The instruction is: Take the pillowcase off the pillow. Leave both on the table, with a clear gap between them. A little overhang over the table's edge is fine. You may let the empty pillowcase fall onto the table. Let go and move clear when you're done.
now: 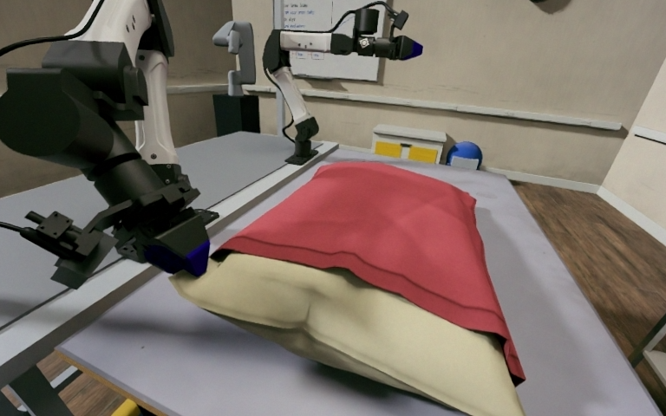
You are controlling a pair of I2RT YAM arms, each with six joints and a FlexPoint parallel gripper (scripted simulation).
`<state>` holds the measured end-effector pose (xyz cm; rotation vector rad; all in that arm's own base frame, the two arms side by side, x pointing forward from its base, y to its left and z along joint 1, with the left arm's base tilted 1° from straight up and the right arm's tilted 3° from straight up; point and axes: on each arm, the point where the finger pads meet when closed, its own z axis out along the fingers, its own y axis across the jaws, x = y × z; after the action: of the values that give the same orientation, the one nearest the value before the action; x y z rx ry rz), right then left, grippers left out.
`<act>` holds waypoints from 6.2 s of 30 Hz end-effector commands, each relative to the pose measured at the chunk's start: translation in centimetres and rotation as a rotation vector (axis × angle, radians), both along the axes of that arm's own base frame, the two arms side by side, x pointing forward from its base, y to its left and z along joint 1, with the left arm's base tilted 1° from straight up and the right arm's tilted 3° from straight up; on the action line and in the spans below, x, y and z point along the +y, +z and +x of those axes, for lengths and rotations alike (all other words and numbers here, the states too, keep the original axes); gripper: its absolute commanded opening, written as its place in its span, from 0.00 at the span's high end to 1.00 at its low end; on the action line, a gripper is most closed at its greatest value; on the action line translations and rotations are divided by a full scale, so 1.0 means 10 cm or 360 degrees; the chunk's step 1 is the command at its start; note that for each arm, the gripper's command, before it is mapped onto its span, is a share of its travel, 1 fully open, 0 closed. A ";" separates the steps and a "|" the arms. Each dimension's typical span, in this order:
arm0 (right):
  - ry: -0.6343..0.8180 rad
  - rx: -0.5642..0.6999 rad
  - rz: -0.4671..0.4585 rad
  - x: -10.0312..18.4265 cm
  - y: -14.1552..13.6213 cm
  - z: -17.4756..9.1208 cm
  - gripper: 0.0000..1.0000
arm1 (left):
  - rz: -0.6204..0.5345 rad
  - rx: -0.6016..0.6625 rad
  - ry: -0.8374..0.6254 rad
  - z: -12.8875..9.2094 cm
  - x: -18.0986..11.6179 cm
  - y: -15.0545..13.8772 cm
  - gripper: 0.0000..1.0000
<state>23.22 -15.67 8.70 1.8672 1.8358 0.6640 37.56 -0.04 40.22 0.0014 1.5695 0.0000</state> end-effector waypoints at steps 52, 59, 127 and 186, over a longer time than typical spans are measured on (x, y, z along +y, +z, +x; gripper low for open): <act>-0.0034 -0.0034 -0.0110 -1.31 0.08 0.10 1.00 | -0.0014 -0.0106 0.0001 -0.06 0.02 0.26 0.00; -0.0037 -0.0030 -0.0104 -1.49 0.04 0.12 1.00 | -0.0014 -0.0106 0.0001 -0.06 0.02 0.26 0.00; 0.0006 -0.0025 -0.0072 -1.73 -0.46 0.24 1.00 | -0.0009 -0.0106 0.0001 -0.06 0.02 0.26 0.40; 0.0003 -0.0037 -0.0091 -1.73 -0.39 0.23 1.00 | -0.0467 0.1193 -0.0289 -0.62 -1.62 -1.58 0.40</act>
<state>24.59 -32.42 4.01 1.8864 1.8184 0.6469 31.84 -16.09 24.28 -0.0353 2.2633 -0.4128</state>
